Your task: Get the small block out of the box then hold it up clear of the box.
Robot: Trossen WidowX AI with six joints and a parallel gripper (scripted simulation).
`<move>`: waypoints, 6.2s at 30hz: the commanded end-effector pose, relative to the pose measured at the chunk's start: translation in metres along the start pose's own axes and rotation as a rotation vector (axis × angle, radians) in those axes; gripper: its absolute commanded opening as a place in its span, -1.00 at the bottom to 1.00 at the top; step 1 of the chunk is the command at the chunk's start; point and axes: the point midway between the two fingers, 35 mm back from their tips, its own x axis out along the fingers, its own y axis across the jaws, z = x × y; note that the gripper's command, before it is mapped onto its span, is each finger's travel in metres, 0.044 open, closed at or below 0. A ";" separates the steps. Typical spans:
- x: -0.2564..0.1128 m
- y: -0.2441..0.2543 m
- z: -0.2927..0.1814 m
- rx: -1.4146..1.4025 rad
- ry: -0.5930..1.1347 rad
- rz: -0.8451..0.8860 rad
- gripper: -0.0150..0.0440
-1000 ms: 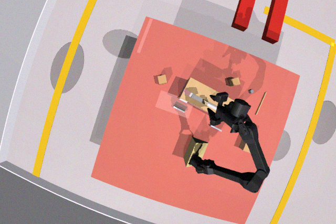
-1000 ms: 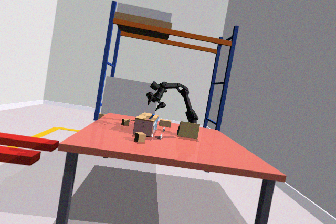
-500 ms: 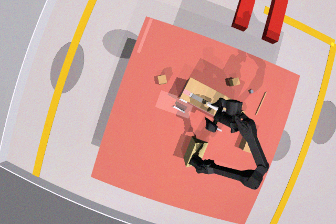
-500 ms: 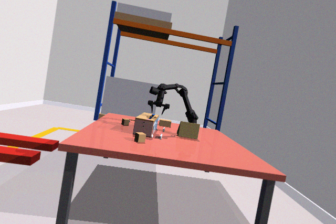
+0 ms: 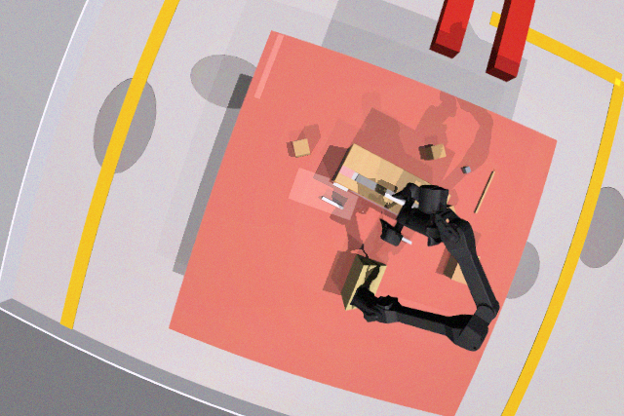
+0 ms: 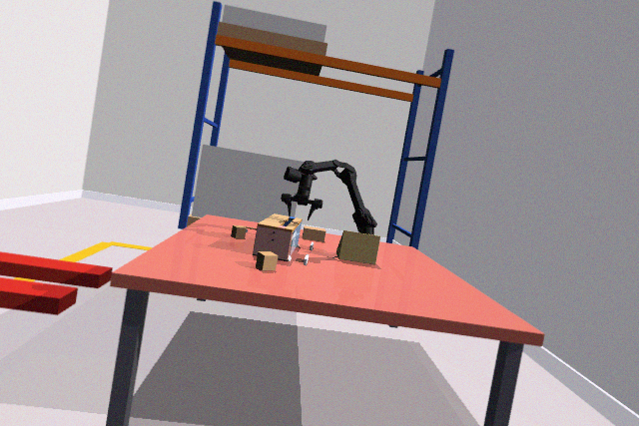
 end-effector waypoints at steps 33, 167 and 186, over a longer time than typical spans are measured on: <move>0.053 -0.001 0.028 -0.003 -0.007 0.003 0.86; 0.048 -0.035 -0.149 -2.292 -0.321 -0.116 0.47; 0.048 -0.041 -0.157 -3.190 -0.435 -0.419 0.47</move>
